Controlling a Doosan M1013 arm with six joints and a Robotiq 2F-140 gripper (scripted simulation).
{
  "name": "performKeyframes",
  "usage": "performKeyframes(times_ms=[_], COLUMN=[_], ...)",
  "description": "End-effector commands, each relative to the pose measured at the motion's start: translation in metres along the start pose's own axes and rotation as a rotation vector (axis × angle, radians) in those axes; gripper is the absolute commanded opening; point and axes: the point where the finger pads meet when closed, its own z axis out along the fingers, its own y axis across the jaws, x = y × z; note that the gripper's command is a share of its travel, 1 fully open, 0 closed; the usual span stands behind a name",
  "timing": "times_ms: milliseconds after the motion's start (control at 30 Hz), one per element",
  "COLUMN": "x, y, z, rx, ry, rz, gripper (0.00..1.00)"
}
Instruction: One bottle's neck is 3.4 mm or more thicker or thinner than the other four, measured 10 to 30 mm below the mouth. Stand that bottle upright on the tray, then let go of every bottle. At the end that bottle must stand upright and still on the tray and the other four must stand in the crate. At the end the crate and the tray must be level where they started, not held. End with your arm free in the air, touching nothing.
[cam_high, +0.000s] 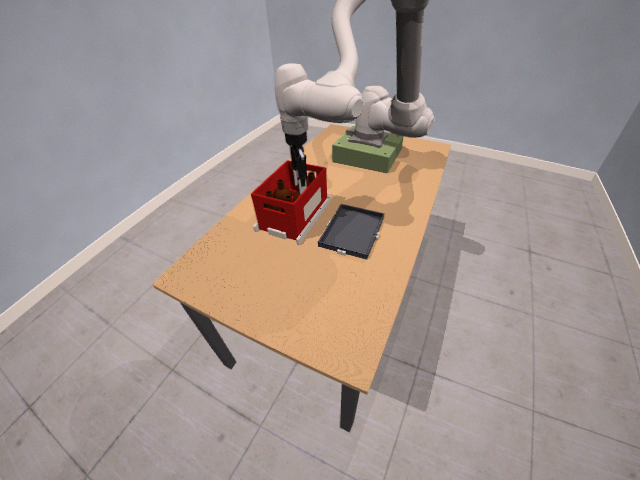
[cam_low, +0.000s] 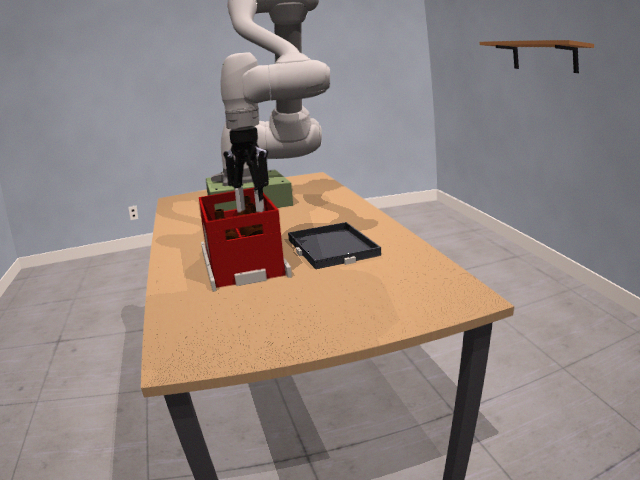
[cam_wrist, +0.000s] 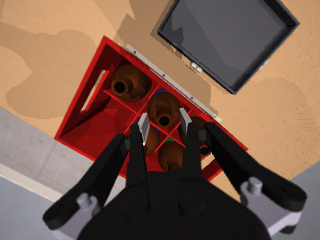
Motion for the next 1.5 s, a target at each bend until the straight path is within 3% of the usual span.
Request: performKeyframes(times_ms=[0,1400,1433,1467], x=[0.0032,0.0032,0.0032,0.0032], y=[0.0027,0.0027,0.0027,0.0027], z=[0.0033,0.0033,0.0033,0.0033], rx=[-0.003,-0.003,-0.003,-0.003], ry=[0.004,0.004,0.004,0.004], rz=[0.003,0.003,0.003,0.003], gripper=[0.38,0.38,0.0,0.0])
